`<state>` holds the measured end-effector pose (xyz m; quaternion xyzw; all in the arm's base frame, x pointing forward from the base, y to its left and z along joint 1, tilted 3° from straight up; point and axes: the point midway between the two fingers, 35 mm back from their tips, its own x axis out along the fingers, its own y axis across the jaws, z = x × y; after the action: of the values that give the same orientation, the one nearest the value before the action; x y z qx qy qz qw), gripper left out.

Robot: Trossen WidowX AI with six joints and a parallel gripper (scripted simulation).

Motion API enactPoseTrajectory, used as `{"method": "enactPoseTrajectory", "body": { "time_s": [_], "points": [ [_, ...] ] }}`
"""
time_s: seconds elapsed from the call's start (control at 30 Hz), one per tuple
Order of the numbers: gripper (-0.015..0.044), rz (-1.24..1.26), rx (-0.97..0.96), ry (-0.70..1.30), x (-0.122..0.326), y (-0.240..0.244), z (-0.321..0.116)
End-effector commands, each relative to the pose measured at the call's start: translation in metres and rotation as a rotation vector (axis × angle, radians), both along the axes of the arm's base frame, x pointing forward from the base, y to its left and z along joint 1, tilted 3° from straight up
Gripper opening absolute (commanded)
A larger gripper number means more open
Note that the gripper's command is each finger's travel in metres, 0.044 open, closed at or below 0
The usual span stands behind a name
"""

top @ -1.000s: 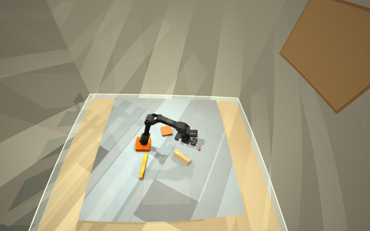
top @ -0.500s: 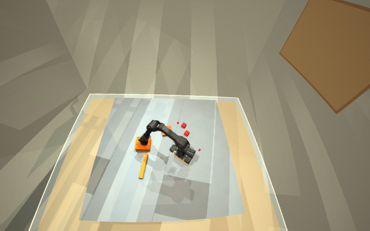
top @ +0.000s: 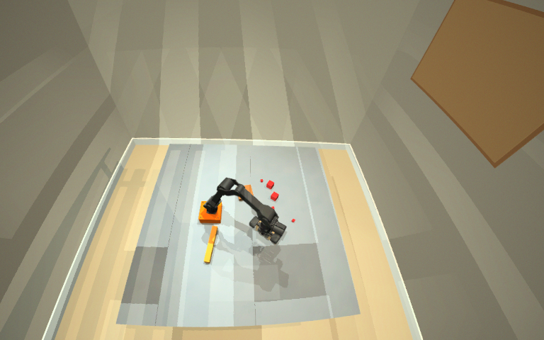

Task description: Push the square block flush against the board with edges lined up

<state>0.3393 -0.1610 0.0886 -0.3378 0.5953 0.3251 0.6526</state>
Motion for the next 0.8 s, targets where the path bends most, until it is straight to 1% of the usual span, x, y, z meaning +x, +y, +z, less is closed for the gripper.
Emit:
{"method": "enactPoseTrajectory", "body": {
  "time_s": [0.0,0.77],
  "points": [
    [0.0,-0.002,-0.003,0.005,0.001,0.002,-0.002],
    [0.0,-0.002,-0.001,0.003,0.015,0.021,0.0]
  ]
}}
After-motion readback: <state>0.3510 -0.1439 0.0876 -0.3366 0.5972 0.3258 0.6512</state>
